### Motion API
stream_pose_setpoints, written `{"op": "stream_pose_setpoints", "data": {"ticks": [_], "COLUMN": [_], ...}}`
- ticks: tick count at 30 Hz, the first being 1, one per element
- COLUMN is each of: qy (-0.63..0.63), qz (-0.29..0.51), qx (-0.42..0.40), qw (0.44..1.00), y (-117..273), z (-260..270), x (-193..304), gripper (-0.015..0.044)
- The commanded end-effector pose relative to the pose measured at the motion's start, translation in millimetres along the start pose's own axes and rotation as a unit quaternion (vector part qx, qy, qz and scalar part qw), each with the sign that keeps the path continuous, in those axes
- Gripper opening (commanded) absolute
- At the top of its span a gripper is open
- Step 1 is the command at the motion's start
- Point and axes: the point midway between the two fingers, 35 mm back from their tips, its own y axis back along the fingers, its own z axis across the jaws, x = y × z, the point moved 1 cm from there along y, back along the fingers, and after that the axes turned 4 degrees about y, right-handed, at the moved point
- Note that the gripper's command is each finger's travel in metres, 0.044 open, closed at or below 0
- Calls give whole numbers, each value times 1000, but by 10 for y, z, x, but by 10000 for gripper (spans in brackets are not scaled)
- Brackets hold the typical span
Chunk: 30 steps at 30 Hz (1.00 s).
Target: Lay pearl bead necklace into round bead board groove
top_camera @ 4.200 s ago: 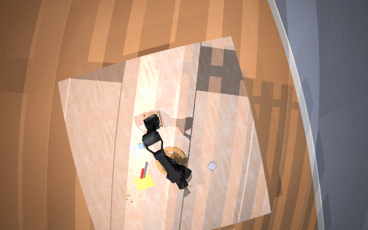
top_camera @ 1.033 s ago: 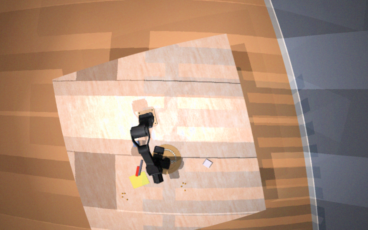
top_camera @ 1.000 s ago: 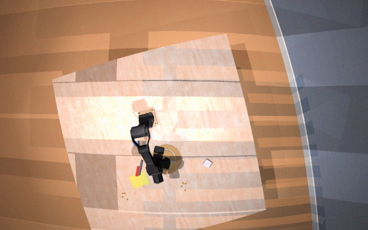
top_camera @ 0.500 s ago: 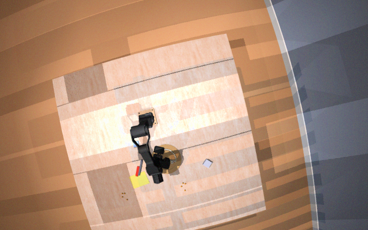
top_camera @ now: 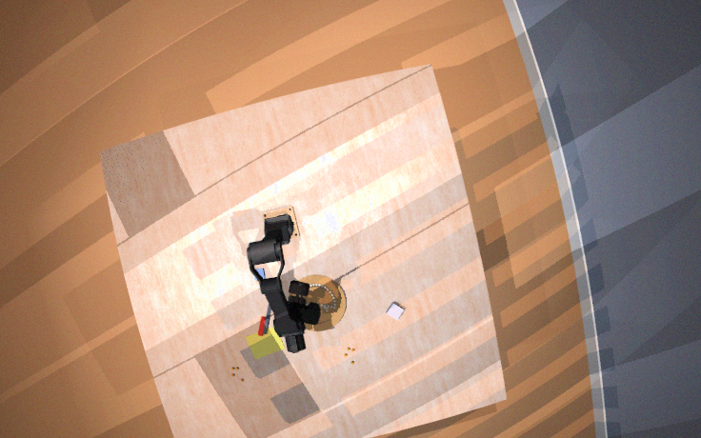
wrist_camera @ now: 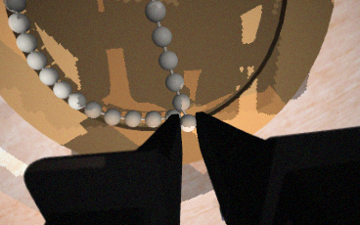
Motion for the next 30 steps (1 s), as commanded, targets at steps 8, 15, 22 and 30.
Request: {"op": "stream_pose_setpoints", "data": {"ticks": [8,15,22,30], "qy": [0,0,1,2], "qz": [0,0,1,2], "qx": [1,1,0,-1], "qw": [1000,1000,1000,1000], "y": [-36,-36,-3,16], "z": [-7,-7,-4,-4], "x": [1,1,3,2], "gripper": [105,289,440,440]}}
